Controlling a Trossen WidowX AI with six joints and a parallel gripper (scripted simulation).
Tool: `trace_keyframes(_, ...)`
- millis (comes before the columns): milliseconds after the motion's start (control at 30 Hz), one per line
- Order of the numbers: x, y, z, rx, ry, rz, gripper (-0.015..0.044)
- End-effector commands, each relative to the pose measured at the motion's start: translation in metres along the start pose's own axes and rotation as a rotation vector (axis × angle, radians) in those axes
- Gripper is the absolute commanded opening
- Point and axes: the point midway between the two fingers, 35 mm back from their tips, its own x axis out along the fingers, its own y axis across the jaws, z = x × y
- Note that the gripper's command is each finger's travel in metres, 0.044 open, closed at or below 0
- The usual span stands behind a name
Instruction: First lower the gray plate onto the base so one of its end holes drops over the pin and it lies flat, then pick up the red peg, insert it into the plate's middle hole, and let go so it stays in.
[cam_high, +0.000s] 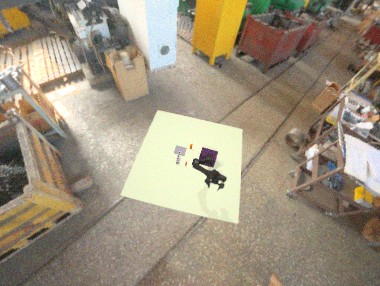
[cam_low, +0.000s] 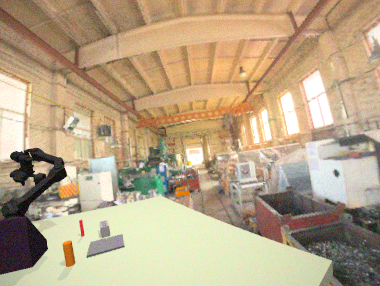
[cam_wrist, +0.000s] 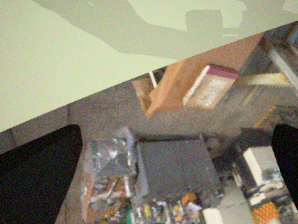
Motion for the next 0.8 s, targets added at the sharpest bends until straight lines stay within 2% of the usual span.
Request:
trace_keyframes(0,0.000,0.000,0.000,0.000,0.000,0.000,0.0426)
trace_keyframes(100,0.007,0.003,0.005,0.063,-0.020,0.055,0.0440)
trace_keyframes(433,0.061,0.042,0.033,0.557,-0.080,0.460,0.0440)
trace_keyframes(767,0.107,0.115,0.058,1.162,0.037,0.904,0.0440)
